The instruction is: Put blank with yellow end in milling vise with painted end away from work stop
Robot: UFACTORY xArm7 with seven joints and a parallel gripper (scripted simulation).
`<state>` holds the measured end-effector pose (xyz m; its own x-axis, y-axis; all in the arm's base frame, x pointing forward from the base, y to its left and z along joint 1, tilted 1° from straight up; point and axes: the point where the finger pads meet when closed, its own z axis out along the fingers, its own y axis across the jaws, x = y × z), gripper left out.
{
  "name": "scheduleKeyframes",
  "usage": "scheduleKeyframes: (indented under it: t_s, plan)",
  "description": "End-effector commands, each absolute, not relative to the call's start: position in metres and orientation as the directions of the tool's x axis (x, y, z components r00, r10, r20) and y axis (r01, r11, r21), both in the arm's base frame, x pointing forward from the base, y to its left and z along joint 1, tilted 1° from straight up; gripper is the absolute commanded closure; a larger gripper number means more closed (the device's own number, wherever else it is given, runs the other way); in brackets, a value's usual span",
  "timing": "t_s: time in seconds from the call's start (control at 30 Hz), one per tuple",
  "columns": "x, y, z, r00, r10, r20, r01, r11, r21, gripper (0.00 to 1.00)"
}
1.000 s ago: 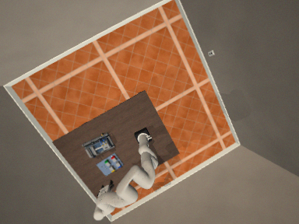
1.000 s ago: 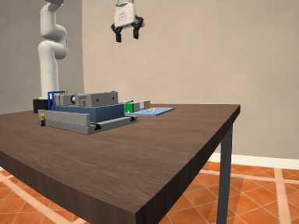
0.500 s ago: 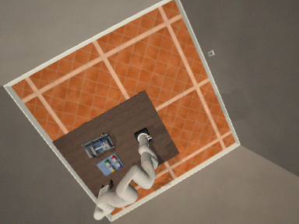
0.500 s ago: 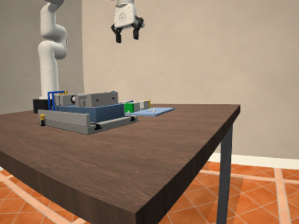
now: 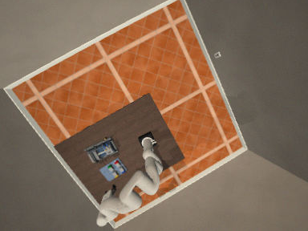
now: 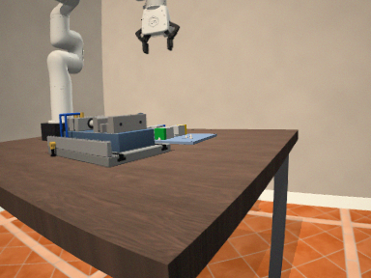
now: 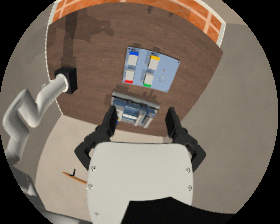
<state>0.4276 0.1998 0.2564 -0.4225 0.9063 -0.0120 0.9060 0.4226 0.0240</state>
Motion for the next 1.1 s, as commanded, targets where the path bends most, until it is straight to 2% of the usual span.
scheduleKeyframes:
  t_s: [0.0,0.63,0.97,1.07]
  plan:
    - [0.4286,0.2001,0.2578,-0.46,0.888,-0.009,0.888,0.46,0.029,0.0]
    - [0.4286,0.2001,0.2584,-0.477,0.879,-0.01,0.878,0.477,0.029,0.0]
    - [0.4283,0.2003,0.2594,-0.664,0.748,-0.016,0.747,0.664,0.026,0.0]
    - [0.4283,0.2003,0.2594,-0.664,0.748,-0.016,0.747,0.664,0.026,0.0]
